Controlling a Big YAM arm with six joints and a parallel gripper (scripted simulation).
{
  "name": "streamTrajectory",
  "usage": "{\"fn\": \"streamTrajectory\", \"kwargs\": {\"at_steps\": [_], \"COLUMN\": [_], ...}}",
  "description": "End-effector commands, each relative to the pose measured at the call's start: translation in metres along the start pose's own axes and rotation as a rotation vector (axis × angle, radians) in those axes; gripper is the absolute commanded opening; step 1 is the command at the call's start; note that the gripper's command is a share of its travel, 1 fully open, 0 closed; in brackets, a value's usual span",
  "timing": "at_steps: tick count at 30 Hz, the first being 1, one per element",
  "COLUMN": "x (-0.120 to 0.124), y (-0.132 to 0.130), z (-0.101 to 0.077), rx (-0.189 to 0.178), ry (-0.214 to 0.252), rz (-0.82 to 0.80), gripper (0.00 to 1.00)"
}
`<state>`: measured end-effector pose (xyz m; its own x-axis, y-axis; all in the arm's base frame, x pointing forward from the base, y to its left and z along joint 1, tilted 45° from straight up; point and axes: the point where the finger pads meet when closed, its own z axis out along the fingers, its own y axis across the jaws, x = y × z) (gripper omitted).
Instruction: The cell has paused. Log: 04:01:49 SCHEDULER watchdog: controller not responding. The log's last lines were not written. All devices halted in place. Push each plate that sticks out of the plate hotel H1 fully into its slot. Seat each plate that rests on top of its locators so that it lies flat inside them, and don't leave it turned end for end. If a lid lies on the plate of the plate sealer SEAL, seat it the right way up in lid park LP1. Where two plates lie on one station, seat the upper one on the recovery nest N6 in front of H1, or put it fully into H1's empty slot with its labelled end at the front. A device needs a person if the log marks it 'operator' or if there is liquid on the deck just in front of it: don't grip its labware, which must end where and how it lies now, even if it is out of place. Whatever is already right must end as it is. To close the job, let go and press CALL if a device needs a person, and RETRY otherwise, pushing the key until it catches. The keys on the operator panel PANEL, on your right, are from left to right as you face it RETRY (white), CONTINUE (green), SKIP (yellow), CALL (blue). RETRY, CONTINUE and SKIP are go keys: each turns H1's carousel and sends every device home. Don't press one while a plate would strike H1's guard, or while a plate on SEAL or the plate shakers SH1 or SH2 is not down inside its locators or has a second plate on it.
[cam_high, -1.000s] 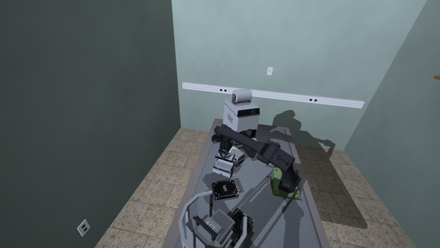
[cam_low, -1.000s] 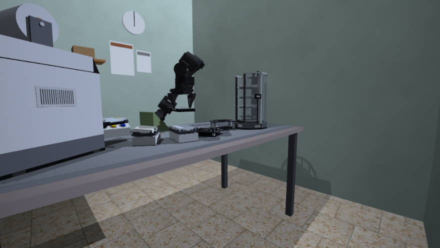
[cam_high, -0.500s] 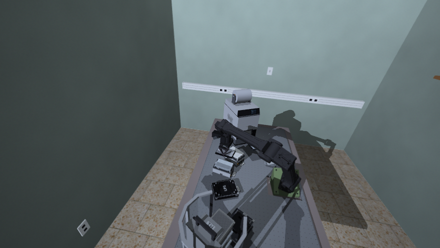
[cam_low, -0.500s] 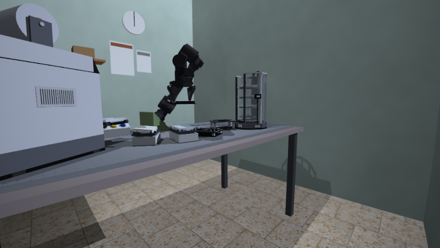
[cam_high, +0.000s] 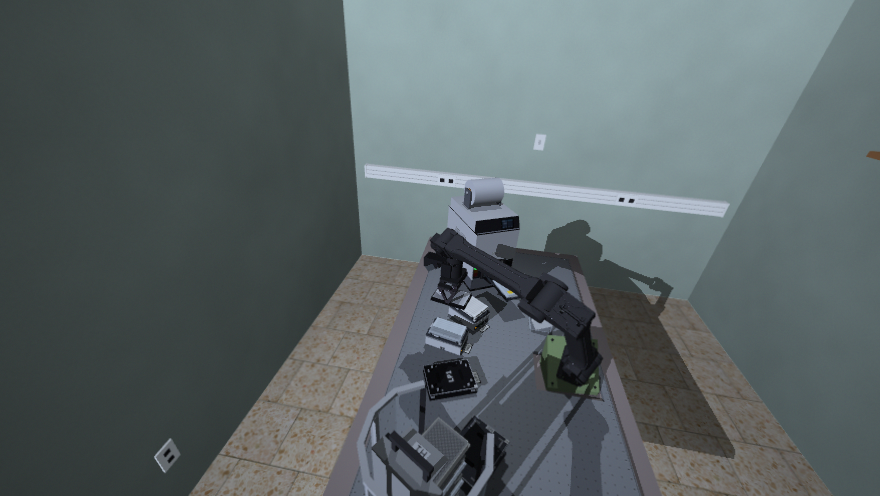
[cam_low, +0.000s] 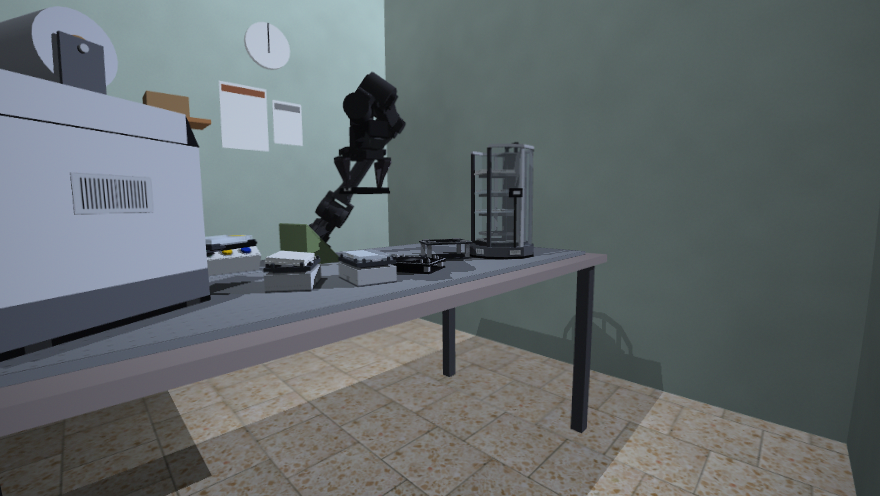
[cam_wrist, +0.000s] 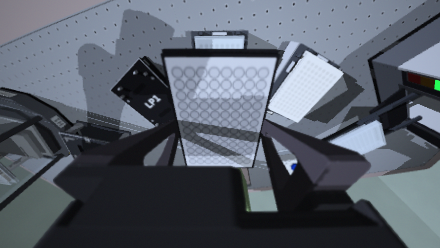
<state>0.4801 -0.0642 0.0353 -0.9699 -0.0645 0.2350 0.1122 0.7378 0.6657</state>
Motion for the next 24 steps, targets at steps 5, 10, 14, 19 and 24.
{"fn": "streamTrajectory", "kwargs": {"at_steps": [5, 10, 14, 19, 24], "x": [-0.0158, -0.0158, -0.0158, -0.0158, -0.0158], "y": [0.0058, 0.0057, 0.0057, 0.0057, 0.0057], "z": [-0.0265, -0.0266, -0.0266, -0.0266, -0.0266], "rx": [0.024, 0.024, 0.024, 0.024, 0.024], "ry": [-0.053, -0.053, -0.053, -0.053, -0.053], "rz": [-0.052, -0.052, -0.052, -0.052, -0.052], "gripper": [0.8, 0.8, 0.8, 0.8, 0.8]}}
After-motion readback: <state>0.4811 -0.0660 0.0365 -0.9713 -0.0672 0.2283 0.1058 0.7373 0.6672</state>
